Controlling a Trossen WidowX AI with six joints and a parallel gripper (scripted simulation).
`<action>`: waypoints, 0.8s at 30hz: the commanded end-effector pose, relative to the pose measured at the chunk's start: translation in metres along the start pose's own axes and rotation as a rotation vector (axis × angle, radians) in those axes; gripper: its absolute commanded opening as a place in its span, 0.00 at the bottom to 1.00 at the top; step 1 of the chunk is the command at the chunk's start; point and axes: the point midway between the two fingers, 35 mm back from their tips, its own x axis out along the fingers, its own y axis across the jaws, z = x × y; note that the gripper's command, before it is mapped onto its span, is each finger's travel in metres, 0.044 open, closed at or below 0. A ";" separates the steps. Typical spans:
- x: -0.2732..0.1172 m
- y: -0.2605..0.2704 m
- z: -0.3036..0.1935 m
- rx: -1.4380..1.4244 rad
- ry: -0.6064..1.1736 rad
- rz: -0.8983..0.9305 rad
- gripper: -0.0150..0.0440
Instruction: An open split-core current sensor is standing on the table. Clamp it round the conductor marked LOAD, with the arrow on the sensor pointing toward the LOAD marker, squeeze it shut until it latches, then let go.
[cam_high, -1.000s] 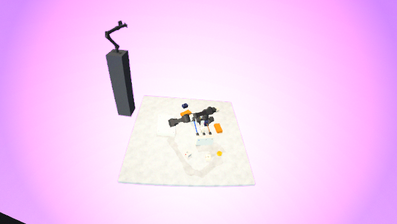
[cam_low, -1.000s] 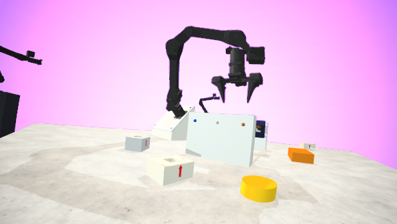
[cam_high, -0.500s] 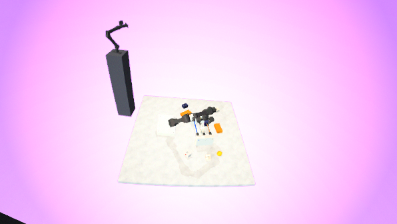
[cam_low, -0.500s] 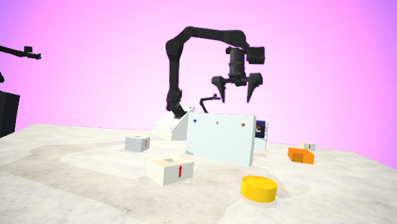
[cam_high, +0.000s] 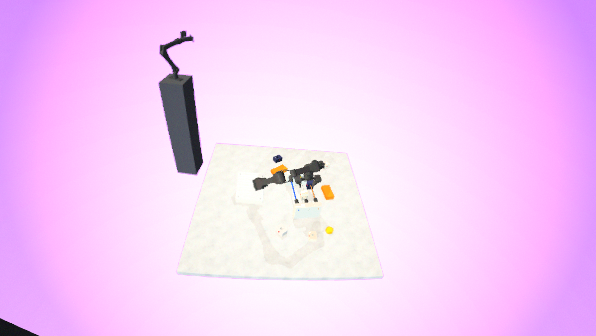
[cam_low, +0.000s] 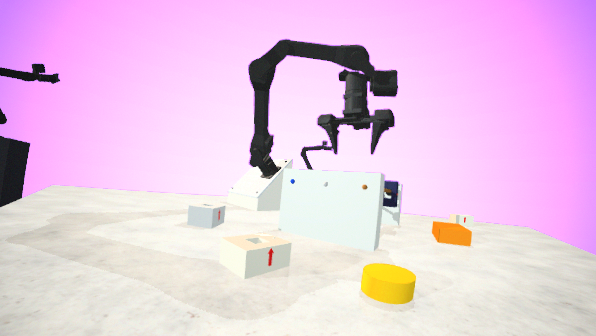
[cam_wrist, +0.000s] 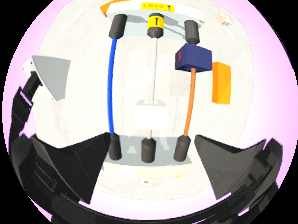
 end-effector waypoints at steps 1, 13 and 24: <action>0.000 0.000 0.001 0.004 -0.004 0.003 1.00; 0.000 0.013 0.029 0.380 0.108 -0.037 1.00; 0.001 0.042 0.077 1.134 0.224 -0.312 1.00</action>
